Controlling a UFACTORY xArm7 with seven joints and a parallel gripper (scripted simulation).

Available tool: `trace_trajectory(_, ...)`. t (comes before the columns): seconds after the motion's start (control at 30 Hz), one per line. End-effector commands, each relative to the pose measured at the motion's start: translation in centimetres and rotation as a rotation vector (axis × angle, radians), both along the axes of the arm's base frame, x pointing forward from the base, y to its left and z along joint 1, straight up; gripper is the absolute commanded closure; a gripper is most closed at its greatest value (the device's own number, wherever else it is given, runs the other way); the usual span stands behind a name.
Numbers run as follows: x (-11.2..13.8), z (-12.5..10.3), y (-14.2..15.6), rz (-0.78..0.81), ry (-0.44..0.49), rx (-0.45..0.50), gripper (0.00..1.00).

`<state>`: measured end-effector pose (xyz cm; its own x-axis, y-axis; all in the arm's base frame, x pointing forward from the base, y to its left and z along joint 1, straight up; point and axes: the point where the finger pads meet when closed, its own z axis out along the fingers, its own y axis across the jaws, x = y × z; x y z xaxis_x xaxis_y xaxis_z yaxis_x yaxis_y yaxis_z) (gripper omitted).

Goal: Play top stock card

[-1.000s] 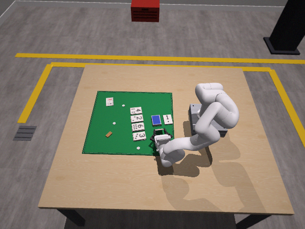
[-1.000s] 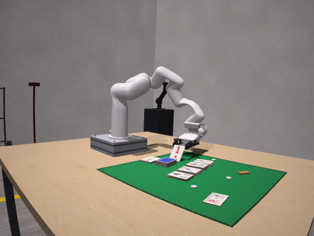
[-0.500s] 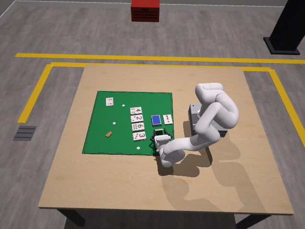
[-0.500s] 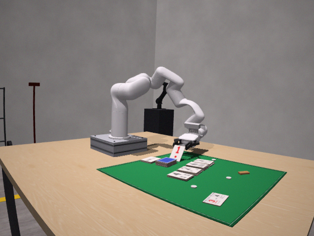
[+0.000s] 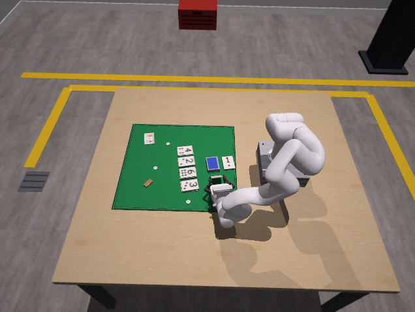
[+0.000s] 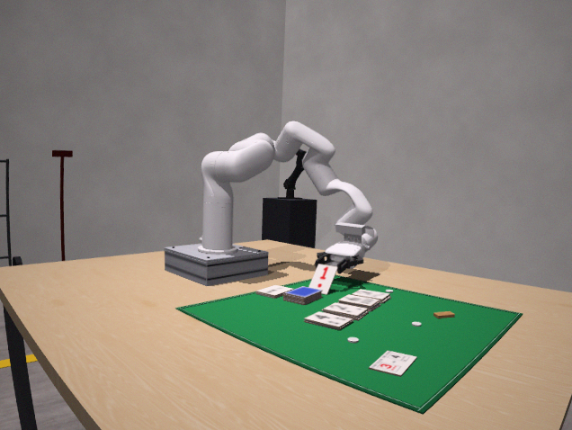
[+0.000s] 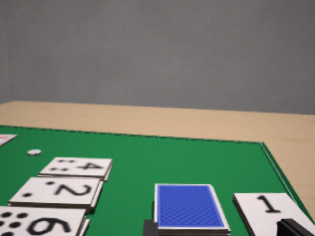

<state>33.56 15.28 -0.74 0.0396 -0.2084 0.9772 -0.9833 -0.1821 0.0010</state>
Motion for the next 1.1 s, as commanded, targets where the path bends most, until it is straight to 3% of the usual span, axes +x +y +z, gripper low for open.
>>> trace_trajectory(0.0, 0.08, 0.11, 0.08, 0.0, 0.0, 0.012, 0.26)
trace_trajectory(0.47, 0.06, 0.11, 0.2, -0.001, 0.014, 0.09, 0.26)
trace_trajectory(0.83, 0.03, 0.09, 0.35, -0.001, 0.035, 0.206, 0.26)
trace_trajectory(1.07, 0.01, 0.05, 0.49, -0.001, 0.059, 0.331, 0.26)
